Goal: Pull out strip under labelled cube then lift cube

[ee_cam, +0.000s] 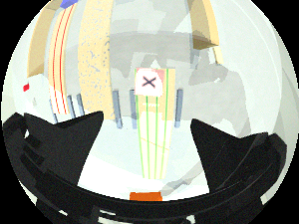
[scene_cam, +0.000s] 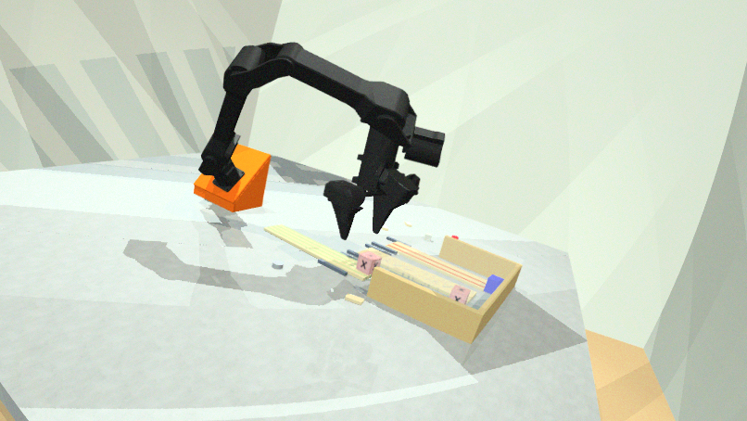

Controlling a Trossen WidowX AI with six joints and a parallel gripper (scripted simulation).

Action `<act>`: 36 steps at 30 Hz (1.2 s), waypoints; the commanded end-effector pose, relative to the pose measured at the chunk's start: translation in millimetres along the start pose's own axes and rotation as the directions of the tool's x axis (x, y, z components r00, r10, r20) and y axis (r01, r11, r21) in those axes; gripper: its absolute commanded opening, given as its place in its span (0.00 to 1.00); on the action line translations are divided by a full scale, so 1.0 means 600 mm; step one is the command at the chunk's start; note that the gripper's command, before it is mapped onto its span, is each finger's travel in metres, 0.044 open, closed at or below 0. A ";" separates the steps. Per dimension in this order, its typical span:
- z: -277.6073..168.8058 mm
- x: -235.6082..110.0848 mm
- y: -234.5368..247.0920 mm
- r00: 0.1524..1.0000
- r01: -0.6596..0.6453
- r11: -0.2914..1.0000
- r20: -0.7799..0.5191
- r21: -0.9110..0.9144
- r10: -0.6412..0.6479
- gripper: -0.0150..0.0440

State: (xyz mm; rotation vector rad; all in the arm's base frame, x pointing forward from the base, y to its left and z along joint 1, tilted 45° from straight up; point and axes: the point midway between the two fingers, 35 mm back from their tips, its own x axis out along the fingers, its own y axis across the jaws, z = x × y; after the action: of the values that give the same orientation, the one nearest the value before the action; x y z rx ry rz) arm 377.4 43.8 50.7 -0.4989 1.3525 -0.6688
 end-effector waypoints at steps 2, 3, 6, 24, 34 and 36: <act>0.032 -0.005 0.001 1.000 0.003 1.000 0.003 -0.004 -0.003 1.00; 0.037 -0.005 0.001 1.000 0.003 1.000 0.004 -0.004 -0.003 1.00; 0.053 -0.008 0.002 1.000 0.003 1.000 0.004 -0.003 -0.003 1.00; 0.056 0.034 0.003 1.000 0.002 1.000 0.004 -0.003 -0.002 0.68; 0.055 0.061 0.002 1.000 0.003 1.000 0.005 -0.003 -0.003 0.68; 0.055 0.066 0.002 1.000 0.004 1.000 0.005 -0.003 -0.004 0.68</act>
State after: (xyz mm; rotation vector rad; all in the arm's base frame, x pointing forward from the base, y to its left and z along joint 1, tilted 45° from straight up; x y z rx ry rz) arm 413.2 19.0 30.5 -0.4971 1.3480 -0.6694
